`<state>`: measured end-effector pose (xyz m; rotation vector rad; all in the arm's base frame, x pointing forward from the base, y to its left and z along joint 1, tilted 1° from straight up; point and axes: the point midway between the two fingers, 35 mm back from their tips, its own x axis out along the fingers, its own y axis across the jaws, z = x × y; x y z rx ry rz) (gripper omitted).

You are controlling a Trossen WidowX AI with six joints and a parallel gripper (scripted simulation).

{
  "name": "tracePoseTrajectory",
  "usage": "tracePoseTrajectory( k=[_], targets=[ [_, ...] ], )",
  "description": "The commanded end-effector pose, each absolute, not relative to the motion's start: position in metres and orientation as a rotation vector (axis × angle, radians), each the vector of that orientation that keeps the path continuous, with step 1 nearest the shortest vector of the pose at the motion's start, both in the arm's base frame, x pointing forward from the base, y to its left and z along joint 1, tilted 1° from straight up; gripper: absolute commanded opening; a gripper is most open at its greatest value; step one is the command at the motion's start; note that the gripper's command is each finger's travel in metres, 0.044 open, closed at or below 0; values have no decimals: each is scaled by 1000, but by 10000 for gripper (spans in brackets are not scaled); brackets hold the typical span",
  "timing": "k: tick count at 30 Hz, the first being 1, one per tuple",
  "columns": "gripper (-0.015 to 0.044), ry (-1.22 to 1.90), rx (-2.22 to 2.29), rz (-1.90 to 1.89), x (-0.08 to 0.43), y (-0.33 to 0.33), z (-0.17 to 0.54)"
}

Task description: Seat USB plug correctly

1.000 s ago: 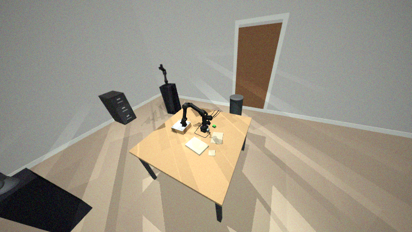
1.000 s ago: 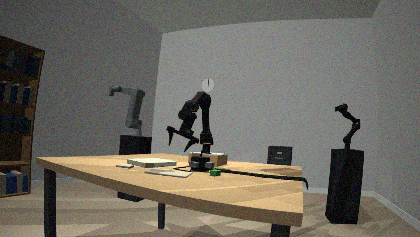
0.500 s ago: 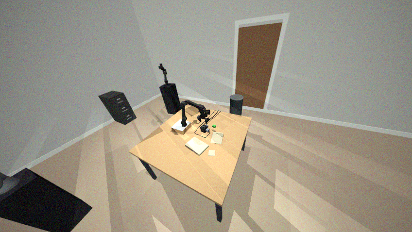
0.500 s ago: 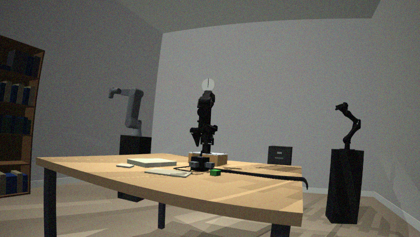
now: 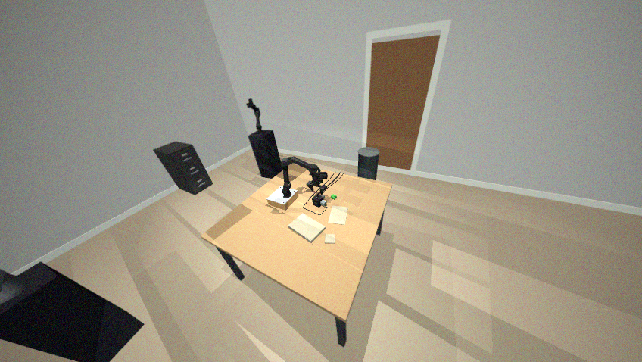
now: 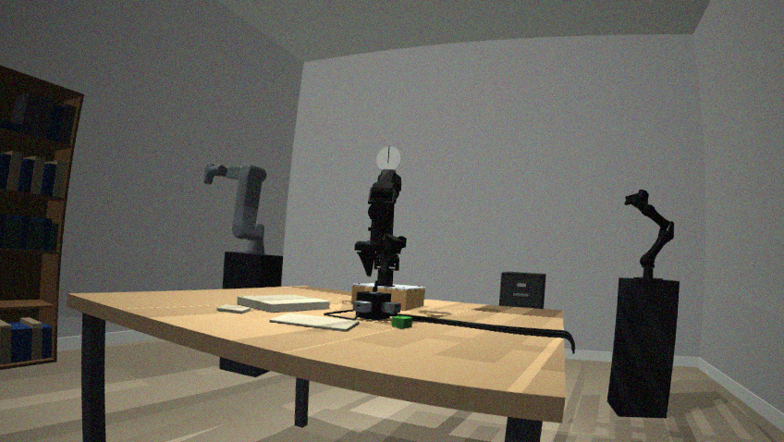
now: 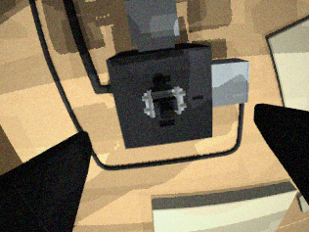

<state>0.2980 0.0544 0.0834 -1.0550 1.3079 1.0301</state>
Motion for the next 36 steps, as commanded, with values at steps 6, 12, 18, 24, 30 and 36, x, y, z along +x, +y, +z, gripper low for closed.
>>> tracePoseTrajectory(
  k=[6,12,18,24,30,36],
  targets=[
    [440,1305,-1055,1038,298,55,74],
    [440,1305,-1055,1038,298,55,68],
    [440,1305,-1055,1038,298,55,63],
    [335,1309,-1055,1031,298,54,65],
    [177,1309,-1055,1031,298,54,65],
    [20,1309,-1055,1031,298,54,65]
  ],
)
